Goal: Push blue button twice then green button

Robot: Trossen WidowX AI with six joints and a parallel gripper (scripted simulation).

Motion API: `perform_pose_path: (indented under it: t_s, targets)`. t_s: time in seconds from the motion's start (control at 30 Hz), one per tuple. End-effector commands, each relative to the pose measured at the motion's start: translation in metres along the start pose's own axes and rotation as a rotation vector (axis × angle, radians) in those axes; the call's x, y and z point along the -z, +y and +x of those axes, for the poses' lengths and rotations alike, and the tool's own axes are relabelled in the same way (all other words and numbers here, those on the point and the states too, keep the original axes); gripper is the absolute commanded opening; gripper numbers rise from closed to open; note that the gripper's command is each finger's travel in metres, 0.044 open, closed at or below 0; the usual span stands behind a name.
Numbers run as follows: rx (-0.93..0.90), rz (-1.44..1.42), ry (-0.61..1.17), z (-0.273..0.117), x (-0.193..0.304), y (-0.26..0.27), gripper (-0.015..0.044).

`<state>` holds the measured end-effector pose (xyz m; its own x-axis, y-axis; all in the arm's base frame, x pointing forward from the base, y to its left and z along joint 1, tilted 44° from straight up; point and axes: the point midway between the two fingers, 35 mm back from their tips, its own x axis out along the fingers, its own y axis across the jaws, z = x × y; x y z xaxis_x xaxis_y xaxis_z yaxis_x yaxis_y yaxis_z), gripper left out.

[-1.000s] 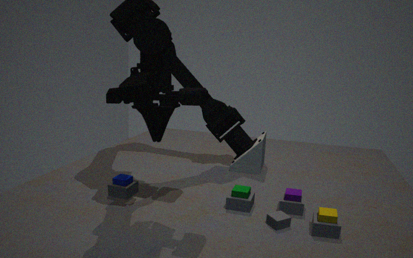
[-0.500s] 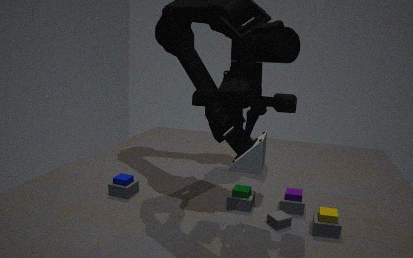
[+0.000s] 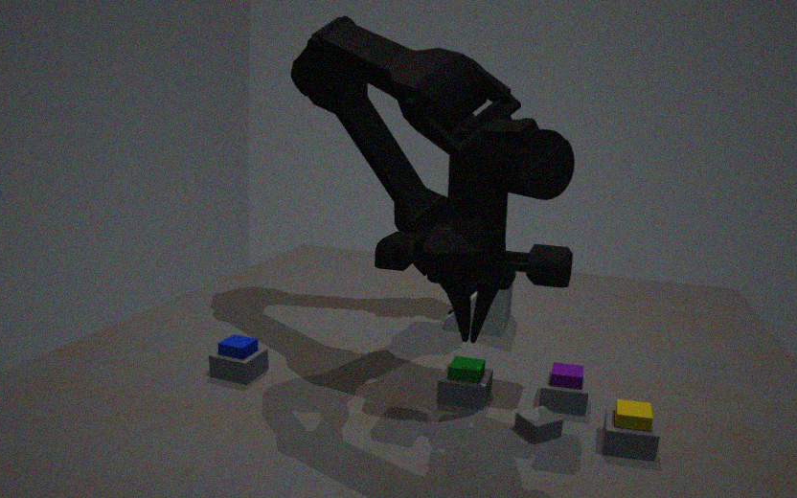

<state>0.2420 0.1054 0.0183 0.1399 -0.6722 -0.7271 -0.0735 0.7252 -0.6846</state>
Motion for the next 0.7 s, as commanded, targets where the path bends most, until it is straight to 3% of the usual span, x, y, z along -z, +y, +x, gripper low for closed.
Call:
perform_pose_path:
  t_s: [0.0, 0.67]
  targets:
    - [0.004, -0.004, -0.001, 0.008, 0.0, -0.001, 0.002]
    - [0.005, -0.004, -0.001, 0.031, 0.0, -0.001, 0.002]
